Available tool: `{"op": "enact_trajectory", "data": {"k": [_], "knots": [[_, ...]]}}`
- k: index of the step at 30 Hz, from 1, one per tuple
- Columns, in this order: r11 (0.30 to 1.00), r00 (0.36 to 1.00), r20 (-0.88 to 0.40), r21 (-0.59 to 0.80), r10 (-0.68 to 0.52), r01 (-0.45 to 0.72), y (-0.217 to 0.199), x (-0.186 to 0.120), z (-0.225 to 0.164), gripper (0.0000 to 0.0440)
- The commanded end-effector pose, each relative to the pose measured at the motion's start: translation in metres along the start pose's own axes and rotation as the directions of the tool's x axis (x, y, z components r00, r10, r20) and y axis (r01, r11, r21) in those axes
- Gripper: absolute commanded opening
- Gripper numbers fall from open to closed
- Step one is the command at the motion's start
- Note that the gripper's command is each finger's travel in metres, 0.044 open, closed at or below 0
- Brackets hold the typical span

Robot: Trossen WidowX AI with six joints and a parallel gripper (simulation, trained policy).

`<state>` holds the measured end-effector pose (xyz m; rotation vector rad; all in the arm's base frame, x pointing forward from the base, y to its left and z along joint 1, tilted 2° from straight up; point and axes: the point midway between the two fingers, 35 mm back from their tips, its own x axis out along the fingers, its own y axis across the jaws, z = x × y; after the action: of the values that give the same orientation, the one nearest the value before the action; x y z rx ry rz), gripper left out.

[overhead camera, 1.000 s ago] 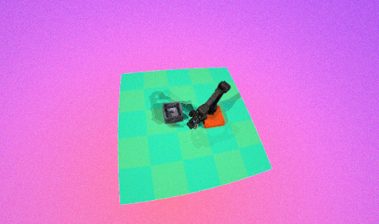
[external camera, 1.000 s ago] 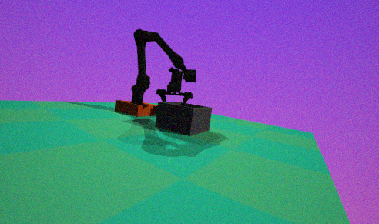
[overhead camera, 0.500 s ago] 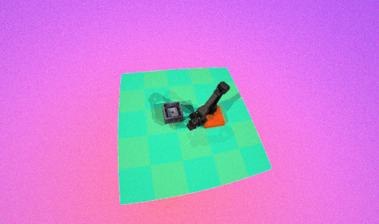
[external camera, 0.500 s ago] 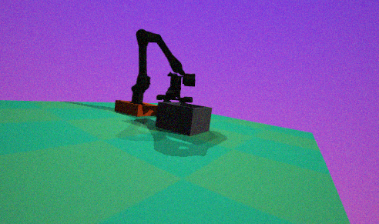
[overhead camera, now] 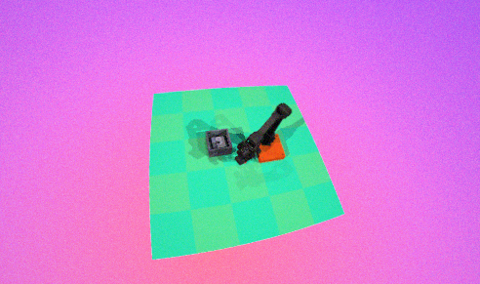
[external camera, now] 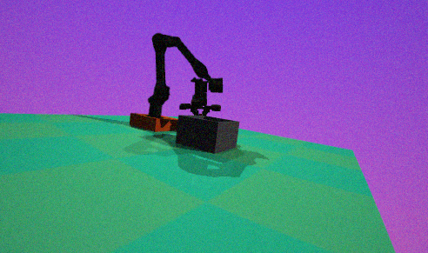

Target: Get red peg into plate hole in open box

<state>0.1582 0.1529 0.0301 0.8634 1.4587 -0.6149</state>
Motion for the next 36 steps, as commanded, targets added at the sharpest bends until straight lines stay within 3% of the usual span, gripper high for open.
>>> {"op": "enact_trajectory", "data": {"k": [1,17,36], "knots": [[0.999,0.999,0.029,-0.038,0.035,-0.034,0.009,-0.015,0.005,0.0002],[0.985,0.977,0.151,-0.108,0.153,-0.137,0.052,-0.083,0.046,0.0],[0.986,0.951,0.263,-0.009,0.161,-0.165,0.071,-0.1,0.127,0.0]]}}
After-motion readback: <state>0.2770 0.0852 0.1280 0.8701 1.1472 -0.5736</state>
